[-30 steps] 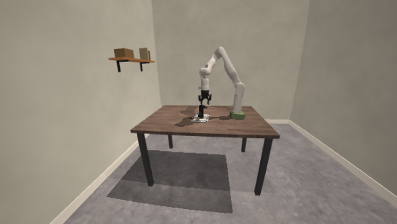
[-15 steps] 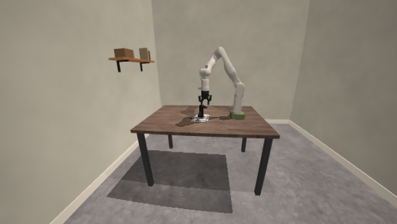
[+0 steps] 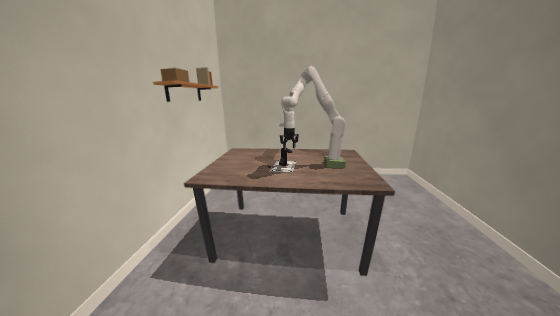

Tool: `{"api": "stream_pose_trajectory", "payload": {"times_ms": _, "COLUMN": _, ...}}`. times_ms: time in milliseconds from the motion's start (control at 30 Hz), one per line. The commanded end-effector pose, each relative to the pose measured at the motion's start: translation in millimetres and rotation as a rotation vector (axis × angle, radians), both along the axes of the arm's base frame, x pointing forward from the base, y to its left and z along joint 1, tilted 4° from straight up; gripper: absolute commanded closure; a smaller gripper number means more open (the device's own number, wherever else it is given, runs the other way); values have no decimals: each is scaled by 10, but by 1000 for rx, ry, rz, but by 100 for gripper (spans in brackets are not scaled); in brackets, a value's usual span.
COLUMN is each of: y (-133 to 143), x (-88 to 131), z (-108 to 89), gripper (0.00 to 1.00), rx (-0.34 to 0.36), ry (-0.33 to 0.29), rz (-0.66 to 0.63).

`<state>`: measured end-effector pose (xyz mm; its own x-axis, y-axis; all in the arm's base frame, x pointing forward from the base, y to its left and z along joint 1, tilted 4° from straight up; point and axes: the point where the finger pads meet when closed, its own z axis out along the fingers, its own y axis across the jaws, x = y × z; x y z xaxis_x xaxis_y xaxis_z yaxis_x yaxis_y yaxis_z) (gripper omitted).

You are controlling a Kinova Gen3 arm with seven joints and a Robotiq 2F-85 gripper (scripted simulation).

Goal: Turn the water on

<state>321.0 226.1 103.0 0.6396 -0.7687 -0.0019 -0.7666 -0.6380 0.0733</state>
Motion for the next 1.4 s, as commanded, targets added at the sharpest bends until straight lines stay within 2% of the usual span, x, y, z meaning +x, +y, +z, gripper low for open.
{"api": "stream_pose_trajectory", "payload": {"times_ms": 0, "y": 3, "x": 3, "z": 5, "gripper": 26, "rx": 1, "ry": -1, "rz": 0}}
{"api": "stream_pose_trajectory", "payload": {"times_ms": 867, "y": 3, "x": 3, "z": 2, "gripper": 26, "rx": 1, "ry": -1, "rz": 0}}
{"api": "stream_pose_trajectory", "payload": {"times_ms": 1367, "y": 0, "x": 0, "z": -66, "gripper": 26, "rx": 1, "ry": -1, "rz": 0}}
